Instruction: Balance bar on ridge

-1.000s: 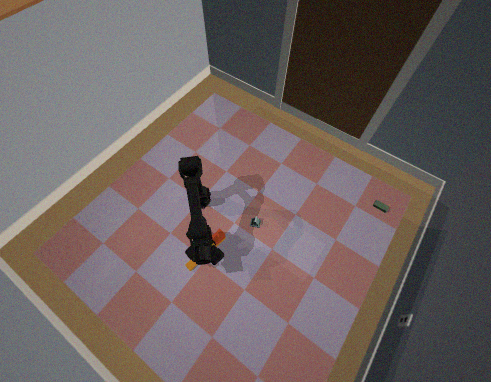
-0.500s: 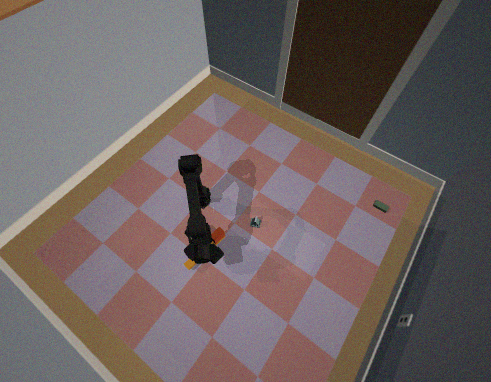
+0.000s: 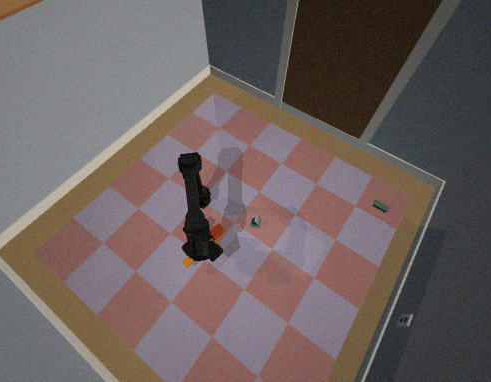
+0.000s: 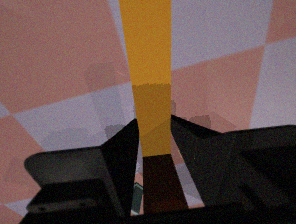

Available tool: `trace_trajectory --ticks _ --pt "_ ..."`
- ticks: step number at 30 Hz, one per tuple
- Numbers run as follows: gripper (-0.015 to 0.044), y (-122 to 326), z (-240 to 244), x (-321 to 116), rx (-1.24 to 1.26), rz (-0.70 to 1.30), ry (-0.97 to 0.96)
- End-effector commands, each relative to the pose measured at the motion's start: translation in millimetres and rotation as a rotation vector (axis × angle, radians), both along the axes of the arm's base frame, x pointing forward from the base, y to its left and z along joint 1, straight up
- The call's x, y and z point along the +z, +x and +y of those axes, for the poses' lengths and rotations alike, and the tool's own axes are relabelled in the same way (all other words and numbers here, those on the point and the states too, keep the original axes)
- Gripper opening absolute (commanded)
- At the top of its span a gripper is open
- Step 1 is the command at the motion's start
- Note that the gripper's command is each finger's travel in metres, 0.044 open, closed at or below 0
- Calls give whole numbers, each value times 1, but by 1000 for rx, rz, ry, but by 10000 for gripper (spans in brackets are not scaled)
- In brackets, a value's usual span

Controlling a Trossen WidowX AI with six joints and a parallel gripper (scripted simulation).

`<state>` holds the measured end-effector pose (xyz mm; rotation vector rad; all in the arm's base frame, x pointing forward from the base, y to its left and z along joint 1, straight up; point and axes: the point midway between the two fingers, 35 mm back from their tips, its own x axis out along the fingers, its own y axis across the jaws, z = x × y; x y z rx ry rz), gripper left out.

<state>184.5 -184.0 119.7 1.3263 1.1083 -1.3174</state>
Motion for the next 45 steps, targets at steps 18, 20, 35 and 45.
trace_trajectory --ticks 18,20,35,45 --pt "0 20 23 29 -137 -7 -3" --pt "0 25 29 29 -167 -8 -1" --pt "0 58 76 29 -404 -13 9" --pt "0 72 112 30 -559 -15 16"
